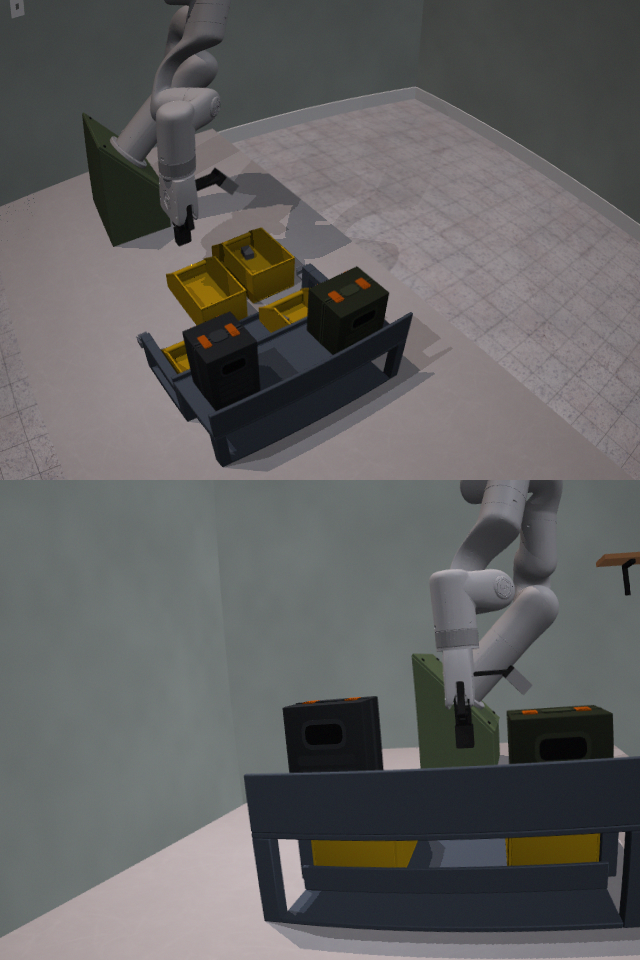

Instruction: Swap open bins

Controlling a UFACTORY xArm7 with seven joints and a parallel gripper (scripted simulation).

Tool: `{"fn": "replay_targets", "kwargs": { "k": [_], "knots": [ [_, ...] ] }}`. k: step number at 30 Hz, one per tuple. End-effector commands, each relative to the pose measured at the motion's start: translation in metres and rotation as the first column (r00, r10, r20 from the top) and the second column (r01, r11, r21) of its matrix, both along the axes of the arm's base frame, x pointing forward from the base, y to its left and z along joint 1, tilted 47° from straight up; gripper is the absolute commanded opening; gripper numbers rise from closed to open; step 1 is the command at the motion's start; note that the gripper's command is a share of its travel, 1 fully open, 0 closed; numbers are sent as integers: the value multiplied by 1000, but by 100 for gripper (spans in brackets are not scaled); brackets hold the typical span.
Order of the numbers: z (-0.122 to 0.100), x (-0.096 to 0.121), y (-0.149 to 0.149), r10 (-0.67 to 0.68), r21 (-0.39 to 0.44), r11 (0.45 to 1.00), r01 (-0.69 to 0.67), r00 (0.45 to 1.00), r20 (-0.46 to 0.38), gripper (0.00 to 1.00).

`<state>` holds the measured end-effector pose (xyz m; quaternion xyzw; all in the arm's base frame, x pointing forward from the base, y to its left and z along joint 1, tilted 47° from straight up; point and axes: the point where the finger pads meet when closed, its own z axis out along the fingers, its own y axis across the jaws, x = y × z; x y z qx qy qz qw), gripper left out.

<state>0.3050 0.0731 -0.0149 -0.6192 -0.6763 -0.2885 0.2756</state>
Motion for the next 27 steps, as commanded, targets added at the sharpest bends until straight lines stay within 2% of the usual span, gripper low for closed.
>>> {"fn": "replay_targets", "kwargs": {
  "k": [1,22,25,27],
  "knots": [
    [0,1,-1,-2,-2,1000,2,1000,2,0],
    [0,1,-1,-5,-2,1000,5,1000,-2,0],
    [-1,3,-4,-40,-4,999,40,998,-45,0],
    [-3,6,-7,-94,-11,996,93,989,-110,0]
  ]
}}
